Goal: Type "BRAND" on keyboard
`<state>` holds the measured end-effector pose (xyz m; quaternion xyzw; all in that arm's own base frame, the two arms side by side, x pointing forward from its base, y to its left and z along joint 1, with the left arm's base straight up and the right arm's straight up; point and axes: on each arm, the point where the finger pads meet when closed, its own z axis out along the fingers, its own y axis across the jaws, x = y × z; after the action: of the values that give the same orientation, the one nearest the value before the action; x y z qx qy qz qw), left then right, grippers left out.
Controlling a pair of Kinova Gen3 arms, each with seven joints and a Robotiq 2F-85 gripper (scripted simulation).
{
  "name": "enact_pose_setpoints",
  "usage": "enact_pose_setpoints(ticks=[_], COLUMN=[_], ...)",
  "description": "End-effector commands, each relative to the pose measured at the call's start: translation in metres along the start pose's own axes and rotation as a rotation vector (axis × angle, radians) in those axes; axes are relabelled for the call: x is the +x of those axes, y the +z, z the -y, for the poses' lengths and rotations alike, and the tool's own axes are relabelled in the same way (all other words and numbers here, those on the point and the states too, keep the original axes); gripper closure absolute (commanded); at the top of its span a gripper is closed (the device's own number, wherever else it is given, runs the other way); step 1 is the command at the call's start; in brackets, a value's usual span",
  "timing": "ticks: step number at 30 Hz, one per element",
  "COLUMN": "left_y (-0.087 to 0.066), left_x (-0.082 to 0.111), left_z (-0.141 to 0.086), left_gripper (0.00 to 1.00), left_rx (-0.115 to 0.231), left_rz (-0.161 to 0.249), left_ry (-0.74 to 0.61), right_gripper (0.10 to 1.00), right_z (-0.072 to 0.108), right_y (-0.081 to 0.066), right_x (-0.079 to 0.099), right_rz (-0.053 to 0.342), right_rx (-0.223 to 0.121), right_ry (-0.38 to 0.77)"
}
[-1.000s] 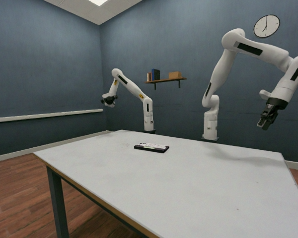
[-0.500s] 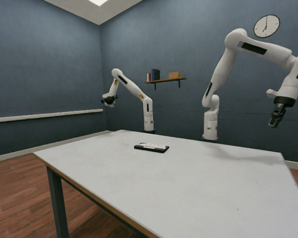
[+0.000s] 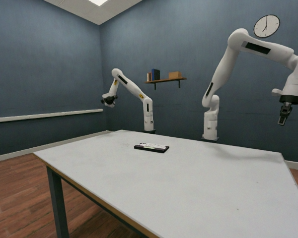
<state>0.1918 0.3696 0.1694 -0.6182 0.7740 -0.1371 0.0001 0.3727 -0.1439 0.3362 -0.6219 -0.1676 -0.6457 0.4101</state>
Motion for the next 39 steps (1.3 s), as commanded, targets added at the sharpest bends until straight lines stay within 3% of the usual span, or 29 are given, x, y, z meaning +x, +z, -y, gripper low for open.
enact_pose_setpoints(ticks=[1, 39], left_y=[-0.008, -0.068], left_x=[-0.006, -0.030], left_z=[-0.017, -0.160], left_gripper=[0.001, 0.001], left_rx=[-0.019, -0.175], left_rz=[0.022, 0.174], left_ry=[-0.010, -0.169], right_gripper=[0.099, 0.099], right_z=[0.000, 0.000], right_y=[0.000, 0.000], right_x=[0.000, 0.000], right_rz=[0.000, 0.000], right_rx=[0.000, 0.000], right_ry=[-0.001, -0.001])
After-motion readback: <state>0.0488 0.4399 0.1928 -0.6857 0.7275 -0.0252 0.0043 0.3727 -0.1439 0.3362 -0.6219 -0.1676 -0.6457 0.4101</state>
